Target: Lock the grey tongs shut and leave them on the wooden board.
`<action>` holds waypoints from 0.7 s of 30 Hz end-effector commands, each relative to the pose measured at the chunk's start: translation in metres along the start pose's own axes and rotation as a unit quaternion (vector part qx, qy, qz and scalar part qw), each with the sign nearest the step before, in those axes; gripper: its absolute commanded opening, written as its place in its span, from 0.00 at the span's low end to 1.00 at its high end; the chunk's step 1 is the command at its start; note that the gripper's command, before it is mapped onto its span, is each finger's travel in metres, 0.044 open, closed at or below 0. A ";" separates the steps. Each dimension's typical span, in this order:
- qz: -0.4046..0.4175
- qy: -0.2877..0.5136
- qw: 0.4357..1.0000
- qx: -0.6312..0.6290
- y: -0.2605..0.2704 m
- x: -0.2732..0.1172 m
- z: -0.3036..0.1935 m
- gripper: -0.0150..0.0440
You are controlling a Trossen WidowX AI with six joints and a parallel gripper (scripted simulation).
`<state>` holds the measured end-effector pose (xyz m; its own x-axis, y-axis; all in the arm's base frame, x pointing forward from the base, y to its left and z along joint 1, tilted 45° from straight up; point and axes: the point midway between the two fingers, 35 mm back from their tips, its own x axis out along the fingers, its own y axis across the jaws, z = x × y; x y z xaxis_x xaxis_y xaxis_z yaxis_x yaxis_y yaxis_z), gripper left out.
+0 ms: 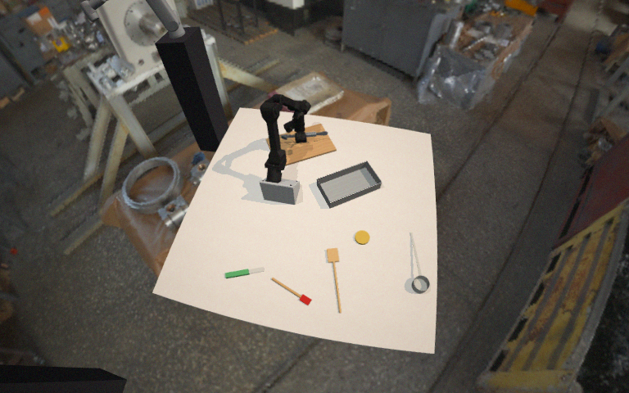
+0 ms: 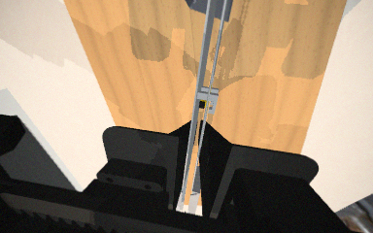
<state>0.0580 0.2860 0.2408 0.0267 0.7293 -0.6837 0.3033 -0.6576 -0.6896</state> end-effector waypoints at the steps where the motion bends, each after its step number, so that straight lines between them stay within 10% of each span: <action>1: 0.000 0.000 1.000 0.000 0.000 0.000 0.000 0.13; 21: 0.000 0.000 1.000 0.000 0.000 0.000 0.000 1.00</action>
<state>0.0581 0.2859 0.2408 0.0268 0.7291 -0.6839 0.3031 -0.6579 -0.6894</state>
